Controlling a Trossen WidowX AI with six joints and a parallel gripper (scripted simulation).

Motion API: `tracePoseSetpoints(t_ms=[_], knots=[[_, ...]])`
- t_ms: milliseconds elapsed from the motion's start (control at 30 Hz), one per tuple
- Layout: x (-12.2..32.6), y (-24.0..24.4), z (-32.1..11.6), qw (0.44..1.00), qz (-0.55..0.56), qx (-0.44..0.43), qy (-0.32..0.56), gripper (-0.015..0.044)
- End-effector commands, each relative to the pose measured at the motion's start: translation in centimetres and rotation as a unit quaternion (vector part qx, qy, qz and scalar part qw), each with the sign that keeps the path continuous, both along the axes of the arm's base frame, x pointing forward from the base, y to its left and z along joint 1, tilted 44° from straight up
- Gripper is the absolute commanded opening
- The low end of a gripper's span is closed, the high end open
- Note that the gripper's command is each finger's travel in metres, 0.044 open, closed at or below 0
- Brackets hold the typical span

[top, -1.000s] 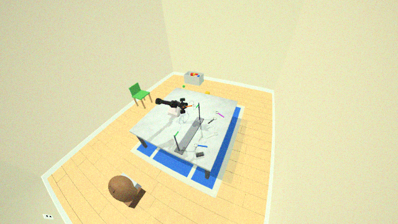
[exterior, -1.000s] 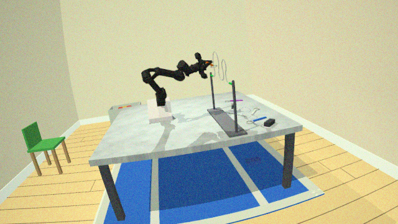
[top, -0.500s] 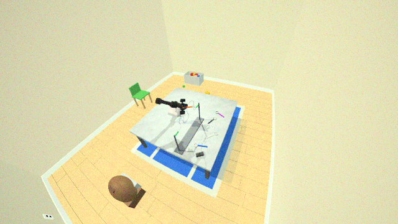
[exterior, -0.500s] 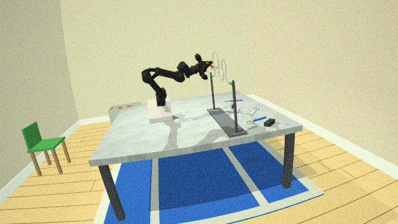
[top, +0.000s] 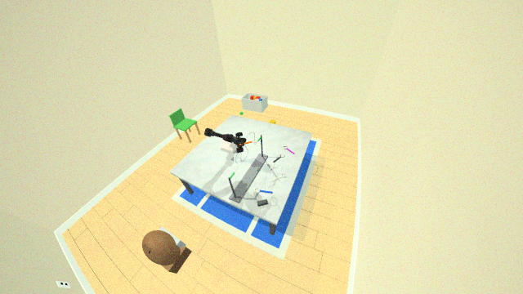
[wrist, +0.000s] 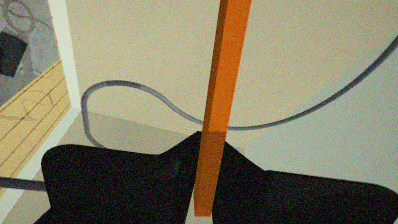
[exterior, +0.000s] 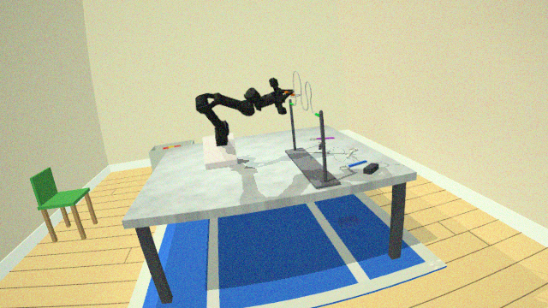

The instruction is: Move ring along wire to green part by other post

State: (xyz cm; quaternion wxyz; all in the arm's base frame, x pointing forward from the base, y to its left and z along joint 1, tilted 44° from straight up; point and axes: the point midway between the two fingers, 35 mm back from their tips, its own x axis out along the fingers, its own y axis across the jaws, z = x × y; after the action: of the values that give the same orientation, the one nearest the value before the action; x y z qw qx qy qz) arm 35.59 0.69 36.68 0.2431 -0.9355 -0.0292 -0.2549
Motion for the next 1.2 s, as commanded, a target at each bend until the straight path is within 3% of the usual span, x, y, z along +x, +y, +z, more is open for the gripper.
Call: tracePoseSetpoints(t_ms=[0,500,1167], knots=[[0.1,-1.1,-0.8,0.999,0.0,0.04,0.004,-0.015],[0.4,-4.7,-4.5,0.977,0.002,0.213,0.015,-0.015],[1.6,-7.6,-10.3,0.906,0.04,0.419,0.053,-0.015]])
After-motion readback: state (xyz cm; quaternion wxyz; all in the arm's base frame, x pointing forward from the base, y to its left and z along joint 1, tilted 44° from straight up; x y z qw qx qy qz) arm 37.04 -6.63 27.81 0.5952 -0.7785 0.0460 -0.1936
